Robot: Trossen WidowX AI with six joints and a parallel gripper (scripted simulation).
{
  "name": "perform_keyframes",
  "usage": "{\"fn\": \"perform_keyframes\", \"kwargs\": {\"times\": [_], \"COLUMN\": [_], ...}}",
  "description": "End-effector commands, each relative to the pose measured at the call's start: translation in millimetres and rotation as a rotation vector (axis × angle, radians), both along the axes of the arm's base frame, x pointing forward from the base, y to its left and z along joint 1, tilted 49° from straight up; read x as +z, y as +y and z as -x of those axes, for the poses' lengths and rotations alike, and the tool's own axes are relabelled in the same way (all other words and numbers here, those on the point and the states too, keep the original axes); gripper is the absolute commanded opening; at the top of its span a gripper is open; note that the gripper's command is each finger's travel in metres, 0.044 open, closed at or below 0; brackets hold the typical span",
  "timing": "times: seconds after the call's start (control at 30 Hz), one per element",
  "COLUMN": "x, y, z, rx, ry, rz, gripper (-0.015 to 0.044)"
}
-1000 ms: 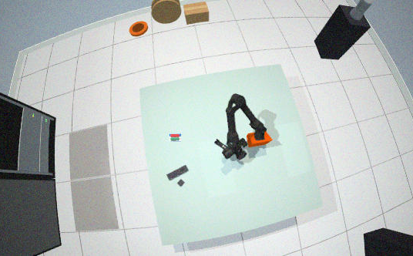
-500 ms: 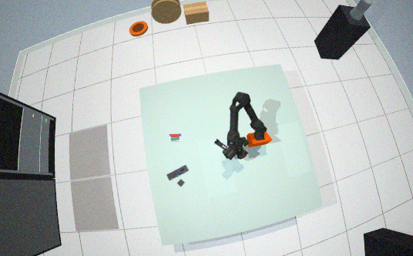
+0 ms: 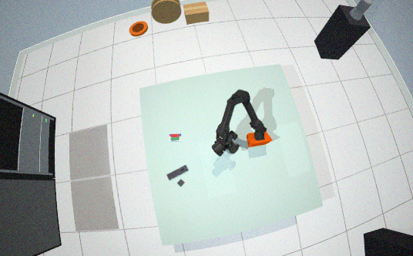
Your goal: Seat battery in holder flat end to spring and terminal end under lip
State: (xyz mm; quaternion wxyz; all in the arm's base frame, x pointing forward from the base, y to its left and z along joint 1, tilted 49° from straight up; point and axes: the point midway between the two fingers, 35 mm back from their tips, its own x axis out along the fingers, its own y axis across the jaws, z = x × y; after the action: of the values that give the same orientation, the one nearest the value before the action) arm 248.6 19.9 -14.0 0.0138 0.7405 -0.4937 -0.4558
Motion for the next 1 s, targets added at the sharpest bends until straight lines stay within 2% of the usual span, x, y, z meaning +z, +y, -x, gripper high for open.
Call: {"fn": "perform_keyframes", "kwargs": {"times": [0.0,0.33,0.97], "x": [20,21,1], "y": [-5,-9,-40], "z": [-23,-25,-33], "rx": [0.062,0.084,0.218], "ry": [0.063,0.073,-0.073], "rz": [0.015,0.021,0.172], "gripper": [0.0068,0.0068,0.0068]}}
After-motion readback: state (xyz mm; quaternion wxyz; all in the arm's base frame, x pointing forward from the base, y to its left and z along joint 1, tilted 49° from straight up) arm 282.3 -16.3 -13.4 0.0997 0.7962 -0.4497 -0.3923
